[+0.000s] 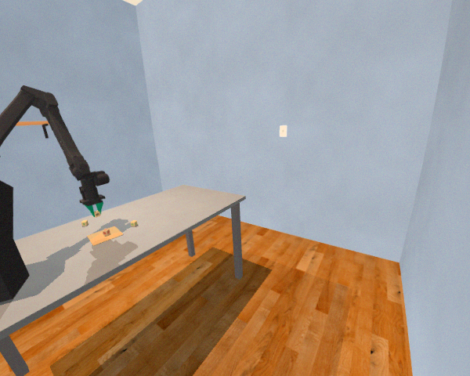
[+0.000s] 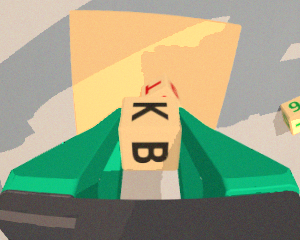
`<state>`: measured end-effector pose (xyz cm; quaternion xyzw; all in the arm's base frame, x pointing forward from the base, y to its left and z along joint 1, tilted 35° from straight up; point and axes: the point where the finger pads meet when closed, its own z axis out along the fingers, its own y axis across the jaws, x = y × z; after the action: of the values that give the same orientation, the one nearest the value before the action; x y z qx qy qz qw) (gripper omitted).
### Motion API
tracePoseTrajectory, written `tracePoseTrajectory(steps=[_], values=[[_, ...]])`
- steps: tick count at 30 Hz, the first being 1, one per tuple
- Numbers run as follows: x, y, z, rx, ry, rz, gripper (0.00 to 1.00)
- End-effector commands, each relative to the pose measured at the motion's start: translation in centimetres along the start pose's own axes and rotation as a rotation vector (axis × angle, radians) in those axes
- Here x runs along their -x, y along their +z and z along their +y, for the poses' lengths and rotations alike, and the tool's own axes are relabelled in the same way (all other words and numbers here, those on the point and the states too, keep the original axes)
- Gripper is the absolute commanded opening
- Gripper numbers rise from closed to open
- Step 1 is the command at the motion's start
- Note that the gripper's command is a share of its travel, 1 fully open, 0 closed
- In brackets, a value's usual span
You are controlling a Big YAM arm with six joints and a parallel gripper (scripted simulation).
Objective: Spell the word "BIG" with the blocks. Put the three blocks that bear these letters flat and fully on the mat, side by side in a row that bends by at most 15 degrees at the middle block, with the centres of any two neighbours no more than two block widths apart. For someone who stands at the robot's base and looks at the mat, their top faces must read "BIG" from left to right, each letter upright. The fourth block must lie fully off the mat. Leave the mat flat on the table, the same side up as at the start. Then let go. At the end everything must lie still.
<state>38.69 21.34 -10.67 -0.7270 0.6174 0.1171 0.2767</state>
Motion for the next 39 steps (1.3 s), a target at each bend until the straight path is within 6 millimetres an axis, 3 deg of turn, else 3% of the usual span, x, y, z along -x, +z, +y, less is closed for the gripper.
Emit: tracePoseTrajectory(steps=[1, 24, 29, 30, 39], values=[[0.3, 1.0, -0.1, 0.001, -0.002, -0.004, 0.20], [0.2, 9.3, 0.1, 0.002, -0.001, -0.004, 0.20], [-0.5, 9.4, -0.3, -0.007, 0.014, 0.001, 0.20], [0.4, 8.6, -1.0, -0.021, 0.004, -0.008, 0.20], [0.4, 8.8, -0.8, -0.017, -0.002, -0.007, 0.20]])
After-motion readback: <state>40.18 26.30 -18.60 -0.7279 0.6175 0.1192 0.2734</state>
